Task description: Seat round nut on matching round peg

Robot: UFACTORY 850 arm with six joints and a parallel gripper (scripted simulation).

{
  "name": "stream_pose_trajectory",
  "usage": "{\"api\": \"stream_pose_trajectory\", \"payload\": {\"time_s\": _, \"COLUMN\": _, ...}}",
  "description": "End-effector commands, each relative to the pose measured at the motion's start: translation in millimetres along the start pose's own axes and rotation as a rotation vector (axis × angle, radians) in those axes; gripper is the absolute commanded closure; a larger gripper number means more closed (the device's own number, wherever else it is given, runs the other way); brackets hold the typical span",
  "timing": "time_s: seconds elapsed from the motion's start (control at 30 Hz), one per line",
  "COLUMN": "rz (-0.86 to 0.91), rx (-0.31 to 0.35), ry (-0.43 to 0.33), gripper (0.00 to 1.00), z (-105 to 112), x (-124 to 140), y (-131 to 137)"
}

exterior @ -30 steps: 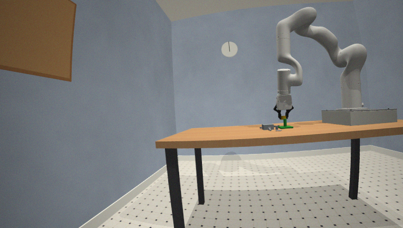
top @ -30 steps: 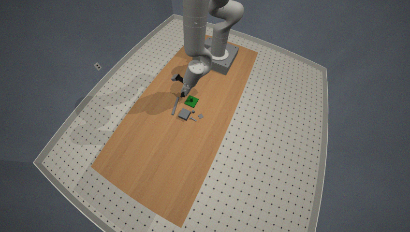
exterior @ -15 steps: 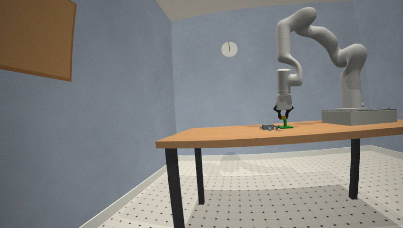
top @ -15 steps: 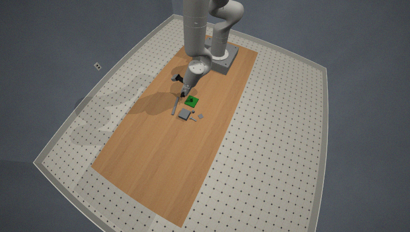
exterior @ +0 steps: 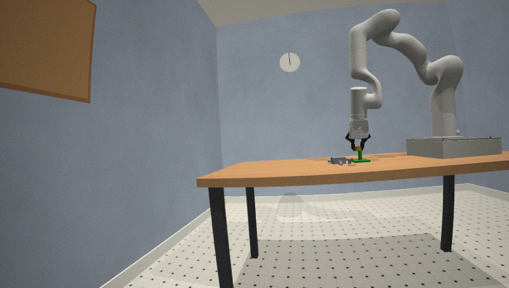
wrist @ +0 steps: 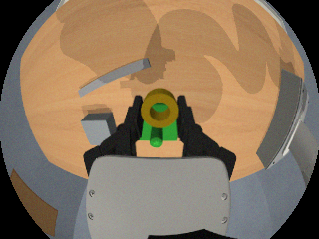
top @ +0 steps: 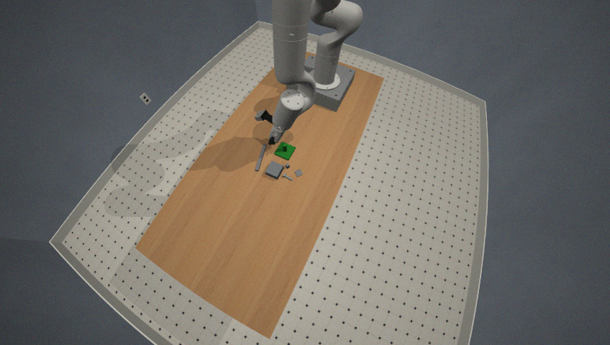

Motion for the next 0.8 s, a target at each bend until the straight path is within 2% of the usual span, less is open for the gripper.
{"api": "stream_pose_trajectory", "payload": {"time_s": 0.0, "rz": -0.001, "rx": -0.001, "ry": 0.0, "gripper": 1.0, "z": 0.5, "x": -0.1, "y": -0.7}}
{"api": "stream_pose_trajectory", "payload": {"time_s": 0.3, "rz": -0.001, "rx": -0.002, "ry": 0.001, "gripper": 1.0, "z": -5.0, "x": 1.7, "y": -1.1}}
{"api": "stream_pose_trajectory", "payload": {"time_s": 0.77, "rz": -0.001, "rx": -0.002, "ry": 0.001, "gripper": 1.0, "z": -32.6, "x": 11.5, "y": -1.8}}
Point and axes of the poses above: the point where the finger pads meet when closed, its own z axis back along the fingers, its own y axis across the jaws, x = y × z, the point moved 8 cm from there along z, back along the fingers
